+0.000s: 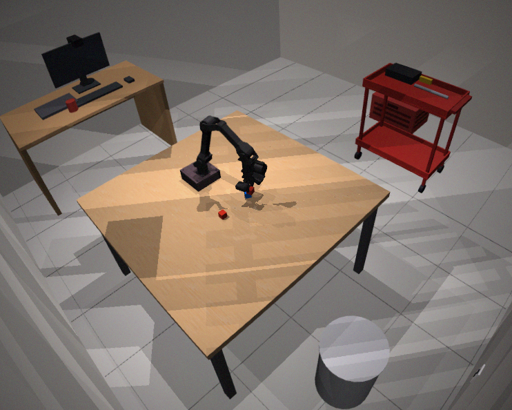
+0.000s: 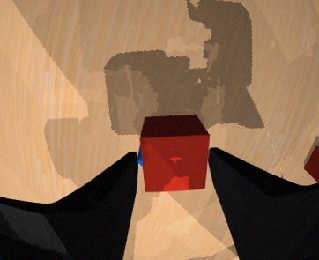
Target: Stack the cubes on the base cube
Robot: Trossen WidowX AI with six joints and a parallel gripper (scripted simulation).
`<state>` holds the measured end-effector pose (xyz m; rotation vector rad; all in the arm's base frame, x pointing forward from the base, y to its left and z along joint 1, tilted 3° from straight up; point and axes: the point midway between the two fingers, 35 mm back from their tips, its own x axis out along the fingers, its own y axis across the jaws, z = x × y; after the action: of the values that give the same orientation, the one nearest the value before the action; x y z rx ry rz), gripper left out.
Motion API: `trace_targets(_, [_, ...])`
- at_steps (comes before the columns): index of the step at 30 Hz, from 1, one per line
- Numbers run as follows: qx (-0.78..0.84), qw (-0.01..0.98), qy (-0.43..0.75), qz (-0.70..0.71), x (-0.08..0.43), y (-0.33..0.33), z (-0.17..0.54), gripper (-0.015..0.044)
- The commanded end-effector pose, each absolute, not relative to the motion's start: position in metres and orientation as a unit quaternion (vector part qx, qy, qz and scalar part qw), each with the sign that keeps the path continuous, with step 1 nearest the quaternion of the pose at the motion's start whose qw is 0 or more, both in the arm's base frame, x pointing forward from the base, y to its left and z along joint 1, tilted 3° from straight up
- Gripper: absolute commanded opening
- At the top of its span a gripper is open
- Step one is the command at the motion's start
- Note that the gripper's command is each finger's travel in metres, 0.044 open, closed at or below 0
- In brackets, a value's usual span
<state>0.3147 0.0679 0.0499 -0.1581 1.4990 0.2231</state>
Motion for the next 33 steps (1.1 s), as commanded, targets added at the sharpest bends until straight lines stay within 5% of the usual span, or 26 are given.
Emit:
trace_targets(1, [-0.072, 0.725, 0.677, 0.101, 0.315, 0.068, 0.058, 0.0205])
trace_targets(20, [-0.073, 0.724, 0.678, 0.102, 0.314, 0.066, 0.077, 0.0231])
trace_targets(33, [-0.235, 0.689, 0.639, 0.247, 0.324, -0.009, 0.089, 0.0265])
